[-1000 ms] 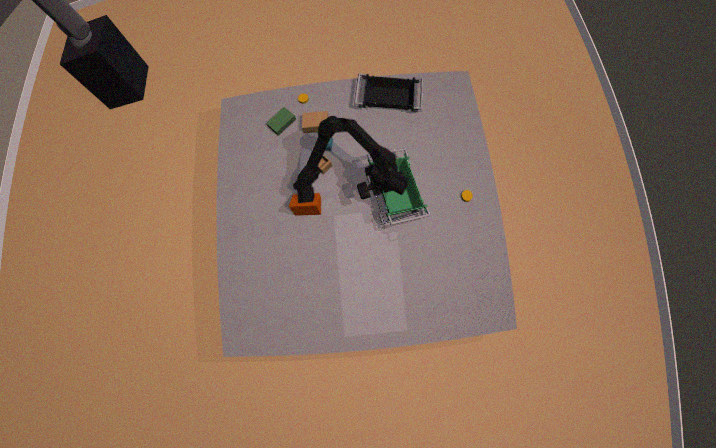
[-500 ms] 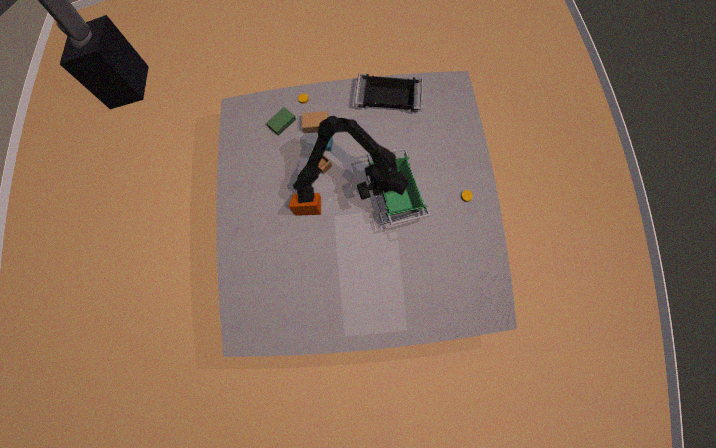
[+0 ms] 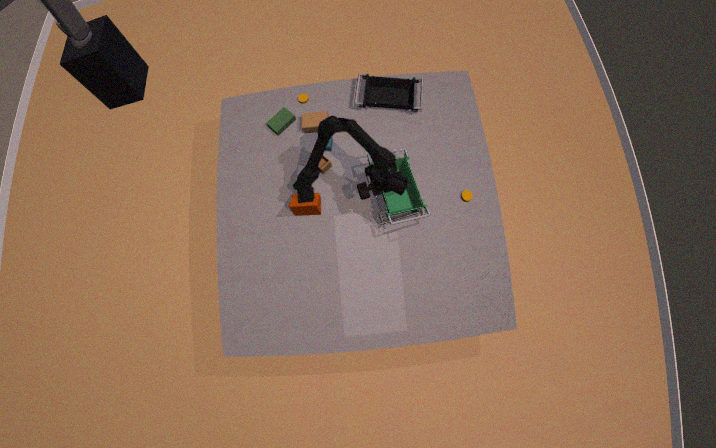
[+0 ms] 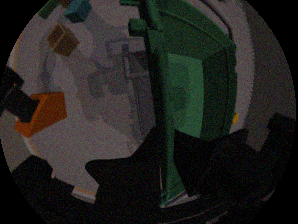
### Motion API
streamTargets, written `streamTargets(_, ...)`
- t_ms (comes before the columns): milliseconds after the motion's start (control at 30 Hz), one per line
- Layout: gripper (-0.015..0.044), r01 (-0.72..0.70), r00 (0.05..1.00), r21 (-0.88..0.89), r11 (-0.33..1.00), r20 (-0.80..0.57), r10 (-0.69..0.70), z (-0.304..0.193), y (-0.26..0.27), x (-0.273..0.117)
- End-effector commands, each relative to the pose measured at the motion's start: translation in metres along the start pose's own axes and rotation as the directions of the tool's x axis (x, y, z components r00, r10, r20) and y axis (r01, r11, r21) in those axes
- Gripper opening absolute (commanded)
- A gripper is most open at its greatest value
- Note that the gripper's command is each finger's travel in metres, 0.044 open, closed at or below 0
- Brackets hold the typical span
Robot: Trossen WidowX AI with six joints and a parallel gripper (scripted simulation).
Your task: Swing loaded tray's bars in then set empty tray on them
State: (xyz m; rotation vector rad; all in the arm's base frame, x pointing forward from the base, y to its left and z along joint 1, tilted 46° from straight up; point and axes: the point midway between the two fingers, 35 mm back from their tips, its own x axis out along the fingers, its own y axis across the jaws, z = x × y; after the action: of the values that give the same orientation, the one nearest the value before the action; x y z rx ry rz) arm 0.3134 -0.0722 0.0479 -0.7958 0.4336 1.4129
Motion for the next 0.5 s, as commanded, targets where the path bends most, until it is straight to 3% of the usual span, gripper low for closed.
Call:
streamTargets(0,0.0,-0.031,1.0,0.007,0.999,0.0,0.031,0.0011,0.0075,0.0099)
streamTargets(467,0.0,-0.034,0.999,0.007,0.999,0.0,0.034,0.0012,0.0084,0.0111)
